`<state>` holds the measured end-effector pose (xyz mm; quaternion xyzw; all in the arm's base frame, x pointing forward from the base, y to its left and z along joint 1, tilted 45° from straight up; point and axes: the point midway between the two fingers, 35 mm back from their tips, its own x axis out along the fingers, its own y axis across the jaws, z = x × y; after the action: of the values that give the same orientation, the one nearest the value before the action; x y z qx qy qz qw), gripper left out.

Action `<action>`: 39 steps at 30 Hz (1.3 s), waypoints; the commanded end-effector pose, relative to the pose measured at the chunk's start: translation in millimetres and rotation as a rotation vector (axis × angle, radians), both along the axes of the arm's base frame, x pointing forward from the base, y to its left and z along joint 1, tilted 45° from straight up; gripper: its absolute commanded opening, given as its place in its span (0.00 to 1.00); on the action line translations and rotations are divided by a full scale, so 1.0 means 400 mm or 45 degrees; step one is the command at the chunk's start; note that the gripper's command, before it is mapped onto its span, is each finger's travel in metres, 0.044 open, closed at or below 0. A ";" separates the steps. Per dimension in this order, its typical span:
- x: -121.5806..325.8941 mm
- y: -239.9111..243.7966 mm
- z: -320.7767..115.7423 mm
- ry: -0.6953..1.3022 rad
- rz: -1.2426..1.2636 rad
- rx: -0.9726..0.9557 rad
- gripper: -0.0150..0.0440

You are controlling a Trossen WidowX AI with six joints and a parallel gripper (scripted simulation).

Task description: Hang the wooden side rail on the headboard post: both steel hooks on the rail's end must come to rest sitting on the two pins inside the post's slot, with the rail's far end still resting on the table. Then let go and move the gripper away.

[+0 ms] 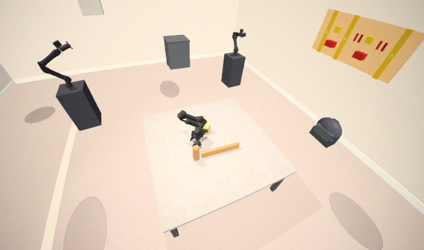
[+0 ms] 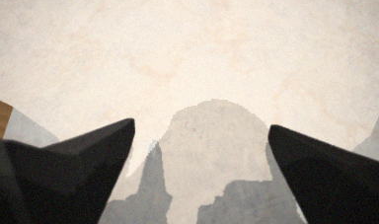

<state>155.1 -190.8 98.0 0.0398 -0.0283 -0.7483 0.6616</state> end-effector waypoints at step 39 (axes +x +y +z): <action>0.149 0.432 0.372 -0.047 1.175 0.452 1.00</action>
<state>256.9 -36.8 207.4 0.1351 0.0690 -0.4455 0.8823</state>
